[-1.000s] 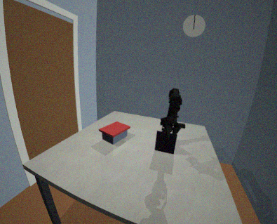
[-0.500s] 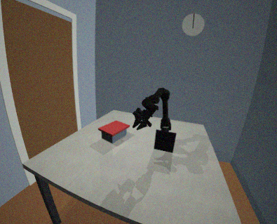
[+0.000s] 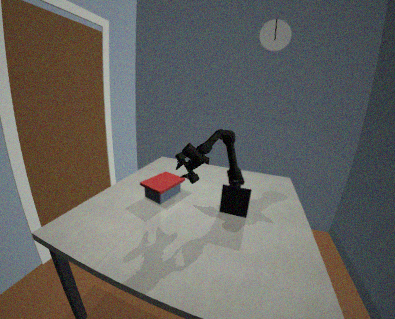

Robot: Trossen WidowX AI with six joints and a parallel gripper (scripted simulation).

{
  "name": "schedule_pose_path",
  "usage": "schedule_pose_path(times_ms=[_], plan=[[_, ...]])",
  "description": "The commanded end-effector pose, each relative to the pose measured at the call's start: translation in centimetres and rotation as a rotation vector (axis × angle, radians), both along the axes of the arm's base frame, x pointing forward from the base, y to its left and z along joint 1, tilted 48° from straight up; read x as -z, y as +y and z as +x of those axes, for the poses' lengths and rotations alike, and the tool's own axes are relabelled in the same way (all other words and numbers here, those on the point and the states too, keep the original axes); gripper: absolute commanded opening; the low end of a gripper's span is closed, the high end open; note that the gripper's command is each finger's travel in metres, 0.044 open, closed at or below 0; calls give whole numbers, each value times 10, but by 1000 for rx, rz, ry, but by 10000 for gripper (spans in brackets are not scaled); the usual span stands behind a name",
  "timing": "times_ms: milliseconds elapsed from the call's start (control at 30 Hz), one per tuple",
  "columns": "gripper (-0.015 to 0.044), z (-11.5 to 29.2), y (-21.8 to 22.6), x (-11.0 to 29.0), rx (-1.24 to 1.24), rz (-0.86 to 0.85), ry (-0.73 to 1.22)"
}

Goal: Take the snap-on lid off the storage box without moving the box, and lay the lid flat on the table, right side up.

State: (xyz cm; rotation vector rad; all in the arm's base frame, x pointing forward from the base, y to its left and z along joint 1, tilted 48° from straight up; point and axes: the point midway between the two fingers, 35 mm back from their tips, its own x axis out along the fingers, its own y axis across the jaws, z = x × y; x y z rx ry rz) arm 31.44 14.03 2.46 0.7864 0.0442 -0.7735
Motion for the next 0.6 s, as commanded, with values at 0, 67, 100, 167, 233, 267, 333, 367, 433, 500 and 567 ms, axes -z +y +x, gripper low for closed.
schedule_pose_path(times_ms=[0, 67, 100, 167, 233, 267, 333, 367, 433, 500, 567], plan=[[235, 0, -4, -3, 14, 7, -44], [235, 0, -3, -3, 12, 6, -33], [235, 1, -2, -2, 9, 5, -23], [235, 0, -4, -3, 14, 7, -44], [235, 0, -8, 2, 14, 5, -38], [235, 0, -12, 7, 13, 3, -33], [235, 1, -25, 20, 11, 0, -27], [235, 1, -31, 25, 11, 1, -29], [235, 0, -42, 33, 13, 3, -39], [235, -1, -46, 36, 14, 5, -45], [235, -1, -46, 36, 14, 5, -45]])
